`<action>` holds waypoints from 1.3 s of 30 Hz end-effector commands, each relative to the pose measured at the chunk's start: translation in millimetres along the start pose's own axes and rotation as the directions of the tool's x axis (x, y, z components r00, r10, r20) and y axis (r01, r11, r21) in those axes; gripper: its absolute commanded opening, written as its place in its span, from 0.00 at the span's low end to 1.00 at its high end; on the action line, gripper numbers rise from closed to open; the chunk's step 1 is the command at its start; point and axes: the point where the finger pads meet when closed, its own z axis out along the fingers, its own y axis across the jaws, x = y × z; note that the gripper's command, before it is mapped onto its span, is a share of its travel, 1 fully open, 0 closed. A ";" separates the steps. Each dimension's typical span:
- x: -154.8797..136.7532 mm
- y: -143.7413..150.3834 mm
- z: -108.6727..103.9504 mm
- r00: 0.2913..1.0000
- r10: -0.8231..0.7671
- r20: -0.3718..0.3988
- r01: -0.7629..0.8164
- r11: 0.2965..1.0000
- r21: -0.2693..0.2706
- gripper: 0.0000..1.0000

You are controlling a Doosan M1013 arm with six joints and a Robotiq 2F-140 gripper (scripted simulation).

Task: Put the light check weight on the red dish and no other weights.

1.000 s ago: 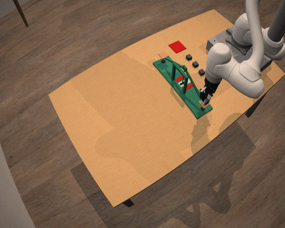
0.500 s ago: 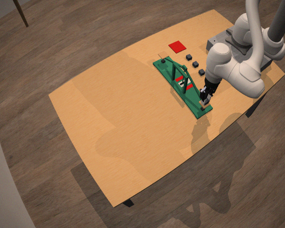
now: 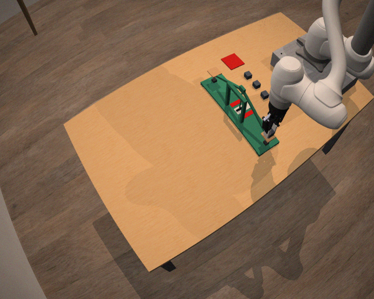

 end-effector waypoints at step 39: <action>4.6 0.6 20.1 1.000 0.000 0.004 0.000 1.000 0.000 0.24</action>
